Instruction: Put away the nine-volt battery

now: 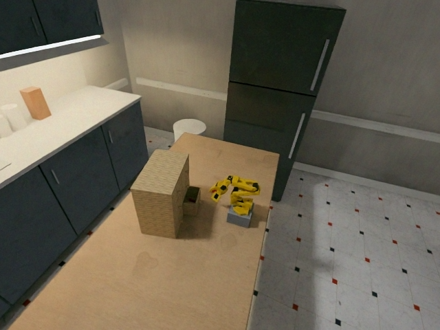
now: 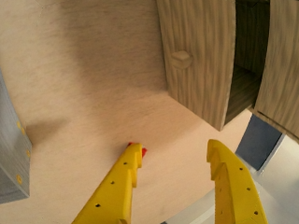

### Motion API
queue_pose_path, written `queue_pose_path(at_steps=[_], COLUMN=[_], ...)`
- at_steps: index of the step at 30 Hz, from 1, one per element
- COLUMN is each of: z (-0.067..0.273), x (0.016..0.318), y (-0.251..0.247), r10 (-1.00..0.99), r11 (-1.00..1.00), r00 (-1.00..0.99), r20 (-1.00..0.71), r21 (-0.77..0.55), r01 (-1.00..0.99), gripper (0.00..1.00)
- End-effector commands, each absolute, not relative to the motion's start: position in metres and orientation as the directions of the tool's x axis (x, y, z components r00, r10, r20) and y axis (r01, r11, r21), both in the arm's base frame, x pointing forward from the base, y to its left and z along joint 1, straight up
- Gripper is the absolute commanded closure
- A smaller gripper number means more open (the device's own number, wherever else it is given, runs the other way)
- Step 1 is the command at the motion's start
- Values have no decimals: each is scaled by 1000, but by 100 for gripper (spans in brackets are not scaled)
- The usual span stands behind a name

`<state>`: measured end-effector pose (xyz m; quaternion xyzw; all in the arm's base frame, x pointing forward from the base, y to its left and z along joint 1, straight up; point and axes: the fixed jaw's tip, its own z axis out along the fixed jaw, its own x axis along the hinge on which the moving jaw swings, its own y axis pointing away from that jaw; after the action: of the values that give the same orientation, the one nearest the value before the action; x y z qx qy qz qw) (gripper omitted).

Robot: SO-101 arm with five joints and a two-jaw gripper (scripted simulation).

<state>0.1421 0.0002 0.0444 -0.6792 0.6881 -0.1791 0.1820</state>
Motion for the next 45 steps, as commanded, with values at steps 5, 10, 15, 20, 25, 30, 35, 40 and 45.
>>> queue_pose_path(at_steps=[5,10,15,20,25,30,35,40,45], z=[47,47,47,48,48,48,48,49,49], x=[143,143,144,144,144,145,145,146,147], y=[-1,0,0,0,0,0,1,1,0], r10=[-976,-948,-912,-853,-781,-732,-640,-539,-474], r11=[220,317,410,521,624,681,768,842,880], r00=[-193,-278,-359,-456,-546,-595,-670,-734,-766], r20=[-105,-152,-198,-253,-304,-332,-376,-414,-433], r21=[-491,-479,-461,-434,-400,-376,-333,-285,-254], r01=[-843,-819,-787,-735,-671,-628,-547,-458,-401], gripper=[79,79,79,79,79,79,79,79,79])
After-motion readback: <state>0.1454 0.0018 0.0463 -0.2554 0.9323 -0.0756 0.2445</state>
